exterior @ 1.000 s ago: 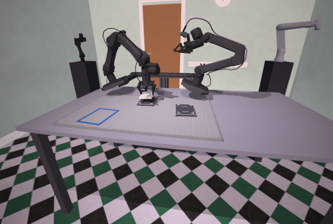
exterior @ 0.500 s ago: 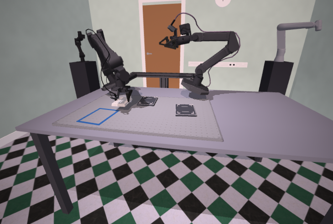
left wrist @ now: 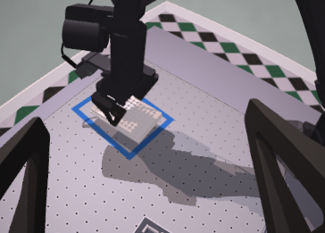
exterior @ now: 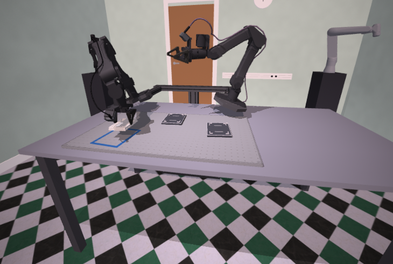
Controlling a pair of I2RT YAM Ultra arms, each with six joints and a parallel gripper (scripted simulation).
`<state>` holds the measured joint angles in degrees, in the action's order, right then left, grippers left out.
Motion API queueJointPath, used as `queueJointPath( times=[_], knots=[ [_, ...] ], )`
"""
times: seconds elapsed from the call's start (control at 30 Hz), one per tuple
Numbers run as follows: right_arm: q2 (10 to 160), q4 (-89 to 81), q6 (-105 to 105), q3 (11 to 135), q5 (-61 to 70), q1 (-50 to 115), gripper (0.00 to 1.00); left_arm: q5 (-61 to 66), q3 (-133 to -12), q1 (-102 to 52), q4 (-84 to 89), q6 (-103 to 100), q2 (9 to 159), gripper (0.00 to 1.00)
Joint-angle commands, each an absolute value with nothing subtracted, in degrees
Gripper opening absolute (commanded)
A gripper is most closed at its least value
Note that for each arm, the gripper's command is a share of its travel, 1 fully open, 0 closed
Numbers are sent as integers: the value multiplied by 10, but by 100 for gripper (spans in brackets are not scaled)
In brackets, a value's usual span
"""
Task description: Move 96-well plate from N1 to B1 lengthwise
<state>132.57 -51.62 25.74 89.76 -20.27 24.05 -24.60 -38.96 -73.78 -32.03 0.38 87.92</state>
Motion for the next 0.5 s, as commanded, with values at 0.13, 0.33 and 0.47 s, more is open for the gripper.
queueJointPath(
  times=[0.13, 0.33, 0.47],
  knots=[
    [1339, -548, 226, 947, -212, 222, 79, -179, -364, -675, -544, 71, 1011, 100],
    [1344, -555, 278, 969, -210, 198, 79, -149, -352, -612, -668, 105, 1151, 100],
    [1345, -558, 289, 976, -210, 196, 79, -138, -354, -596, -712, 115, 1237, 100]
  ],
)
